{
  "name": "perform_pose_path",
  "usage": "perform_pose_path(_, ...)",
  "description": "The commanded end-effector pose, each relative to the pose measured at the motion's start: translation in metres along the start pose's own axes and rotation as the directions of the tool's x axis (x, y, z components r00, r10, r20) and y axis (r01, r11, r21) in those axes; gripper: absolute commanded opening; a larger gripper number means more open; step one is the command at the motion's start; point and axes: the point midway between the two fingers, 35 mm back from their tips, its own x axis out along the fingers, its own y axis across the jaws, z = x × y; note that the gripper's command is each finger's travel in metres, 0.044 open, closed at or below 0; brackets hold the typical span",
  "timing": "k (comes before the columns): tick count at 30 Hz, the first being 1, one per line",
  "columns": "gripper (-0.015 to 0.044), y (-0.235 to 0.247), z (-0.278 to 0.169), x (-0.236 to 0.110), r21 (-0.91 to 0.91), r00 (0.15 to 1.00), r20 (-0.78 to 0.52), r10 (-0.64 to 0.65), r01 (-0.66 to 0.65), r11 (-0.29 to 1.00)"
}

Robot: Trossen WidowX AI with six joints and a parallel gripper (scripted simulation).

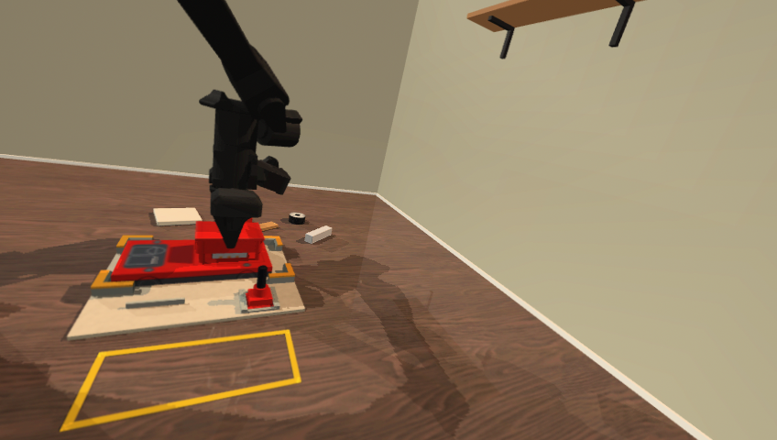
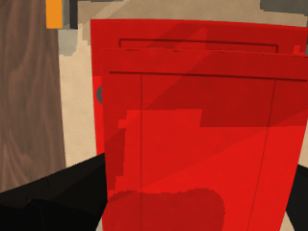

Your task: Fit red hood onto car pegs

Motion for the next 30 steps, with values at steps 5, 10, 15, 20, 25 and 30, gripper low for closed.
perform_pose_path(5, 0.0, 0.0006, 0.0014, -0.0019, 0.007, 1.0, 0.004, 0.005, -0.005, 1.0)
perform_pose_path(10, 0.0, 0.0005, 0.0013, -0.0008, 0.005, 1.0, 0.006, 0.004, -0.004, 1.0)
perform_pose_path(15, 0.0, 0.0004, 0.0012, 0.0002, 0.003, 1.0, 0.008, 0.004, -0.004, 1.0)
perform_pose_path(20, 0.0, 0.0003, 0.0012, 0.0008, 0.003, 1.0, 0.009, 0.004, -0.004, 1.0)
perform_pose_path(25, 0.0, 0.0004, 0.0013, 0.0028, 0.003, 1.0, 0.009, 0.004, -0.004, 1.0)
perform_pose_path(30, 0.0, 0.0004, 0.0013, 0.0052, 0.003, 1.0, 0.009, 0.004, -0.004, 1.0)
